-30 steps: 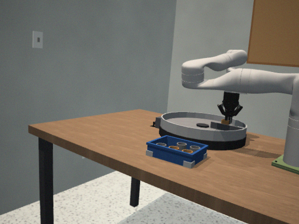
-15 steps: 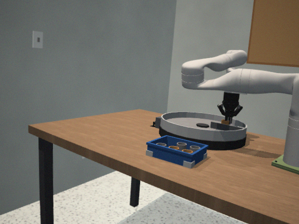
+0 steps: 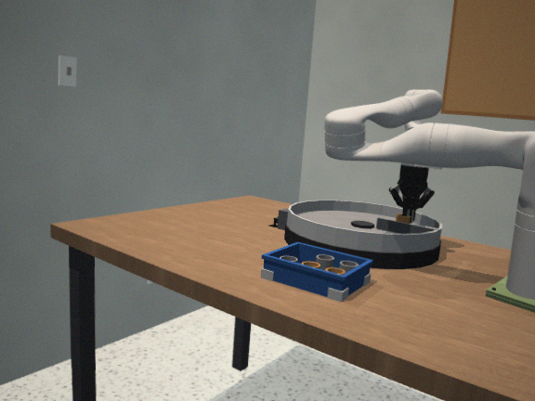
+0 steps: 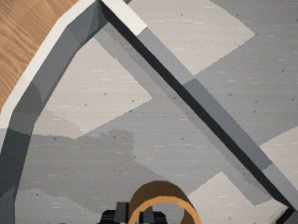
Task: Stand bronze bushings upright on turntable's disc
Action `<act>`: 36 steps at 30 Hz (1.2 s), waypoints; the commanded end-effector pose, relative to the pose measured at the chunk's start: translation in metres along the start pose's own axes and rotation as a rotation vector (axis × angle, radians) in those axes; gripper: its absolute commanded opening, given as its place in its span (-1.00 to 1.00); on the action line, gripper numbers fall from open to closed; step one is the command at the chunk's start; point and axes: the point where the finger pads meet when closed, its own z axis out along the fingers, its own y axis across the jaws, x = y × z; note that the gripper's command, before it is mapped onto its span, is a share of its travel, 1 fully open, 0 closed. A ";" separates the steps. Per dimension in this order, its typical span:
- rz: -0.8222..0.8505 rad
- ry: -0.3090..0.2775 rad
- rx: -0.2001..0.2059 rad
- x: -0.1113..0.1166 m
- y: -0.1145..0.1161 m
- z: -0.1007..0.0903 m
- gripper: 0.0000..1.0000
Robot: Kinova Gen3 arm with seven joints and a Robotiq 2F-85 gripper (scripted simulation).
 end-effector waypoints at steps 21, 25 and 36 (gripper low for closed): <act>-0.011 -0.005 0.000 -0.001 0.000 0.001 -0.73; -0.011 -0.005 0.000 -0.001 0.000 0.001 -0.73; -0.011 -0.005 0.000 -0.001 0.000 0.001 -0.73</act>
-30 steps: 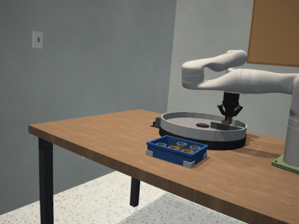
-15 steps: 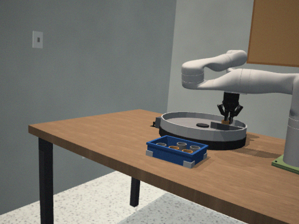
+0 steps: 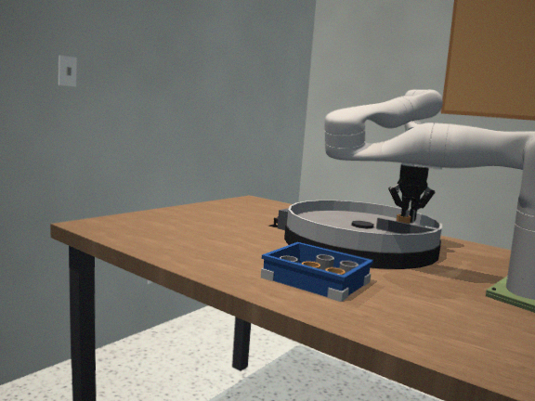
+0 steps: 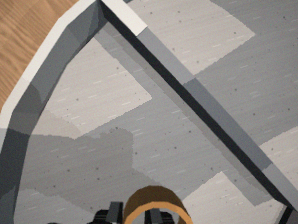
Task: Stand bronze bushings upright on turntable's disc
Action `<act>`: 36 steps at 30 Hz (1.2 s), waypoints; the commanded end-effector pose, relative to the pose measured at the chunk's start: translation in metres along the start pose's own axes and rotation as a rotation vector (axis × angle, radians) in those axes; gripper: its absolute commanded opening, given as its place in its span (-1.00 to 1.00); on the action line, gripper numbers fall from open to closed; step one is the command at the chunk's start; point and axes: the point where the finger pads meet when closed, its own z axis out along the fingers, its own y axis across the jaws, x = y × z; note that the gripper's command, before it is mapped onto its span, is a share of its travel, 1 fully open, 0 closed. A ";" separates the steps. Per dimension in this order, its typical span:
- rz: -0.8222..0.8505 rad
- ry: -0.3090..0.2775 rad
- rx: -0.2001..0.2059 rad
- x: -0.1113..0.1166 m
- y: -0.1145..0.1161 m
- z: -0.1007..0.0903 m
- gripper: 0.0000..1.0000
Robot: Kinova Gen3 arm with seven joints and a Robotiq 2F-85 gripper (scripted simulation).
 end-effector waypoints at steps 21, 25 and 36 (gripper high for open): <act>-0.017 -0.007 0.002 -0.002 0.000 -0.022 -0.73; -0.017 -0.007 0.002 -0.002 0.000 -0.039 -0.73; -0.015 -0.007 0.002 -0.002 0.000 -0.045 -0.73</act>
